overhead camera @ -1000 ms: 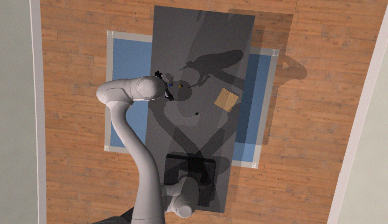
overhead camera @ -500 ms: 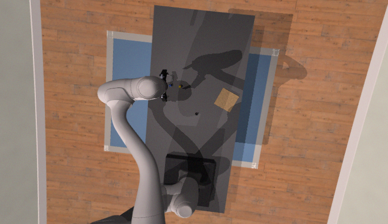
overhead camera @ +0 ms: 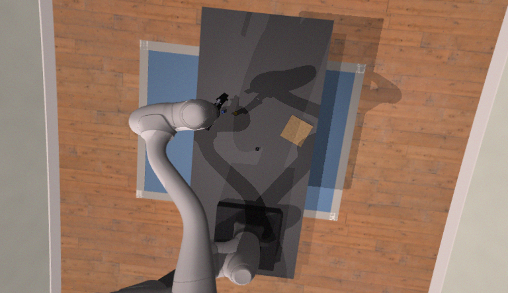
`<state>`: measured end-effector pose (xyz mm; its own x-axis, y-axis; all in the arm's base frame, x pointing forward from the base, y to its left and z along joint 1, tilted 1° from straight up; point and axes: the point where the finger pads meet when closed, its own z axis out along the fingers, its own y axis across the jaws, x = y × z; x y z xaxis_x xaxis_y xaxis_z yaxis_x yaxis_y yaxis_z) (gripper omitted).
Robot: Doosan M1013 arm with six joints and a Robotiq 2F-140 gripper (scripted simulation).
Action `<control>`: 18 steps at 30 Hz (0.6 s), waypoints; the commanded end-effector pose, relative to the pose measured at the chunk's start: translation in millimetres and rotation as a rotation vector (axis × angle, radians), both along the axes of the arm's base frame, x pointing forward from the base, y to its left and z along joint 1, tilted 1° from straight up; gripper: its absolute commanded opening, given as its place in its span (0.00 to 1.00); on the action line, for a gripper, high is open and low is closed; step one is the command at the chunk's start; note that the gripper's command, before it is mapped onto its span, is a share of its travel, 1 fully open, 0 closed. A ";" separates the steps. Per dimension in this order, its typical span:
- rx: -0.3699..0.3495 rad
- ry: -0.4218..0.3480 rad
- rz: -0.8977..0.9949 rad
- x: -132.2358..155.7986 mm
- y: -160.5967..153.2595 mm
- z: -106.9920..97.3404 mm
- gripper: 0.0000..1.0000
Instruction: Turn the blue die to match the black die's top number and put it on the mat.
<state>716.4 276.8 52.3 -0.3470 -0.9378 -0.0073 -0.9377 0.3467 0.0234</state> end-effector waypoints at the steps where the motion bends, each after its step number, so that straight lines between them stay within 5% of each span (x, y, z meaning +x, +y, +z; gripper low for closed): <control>1: -0.012 0.000 -0.174 0.2 0.1 -2.0 1.00; 18: -0.021 0.006 -0.719 1.0 0.4 -8.9 1.00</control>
<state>717.2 277.1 44.7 -0.8166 -0.5771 0.0076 -0.5768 0.8165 0.0225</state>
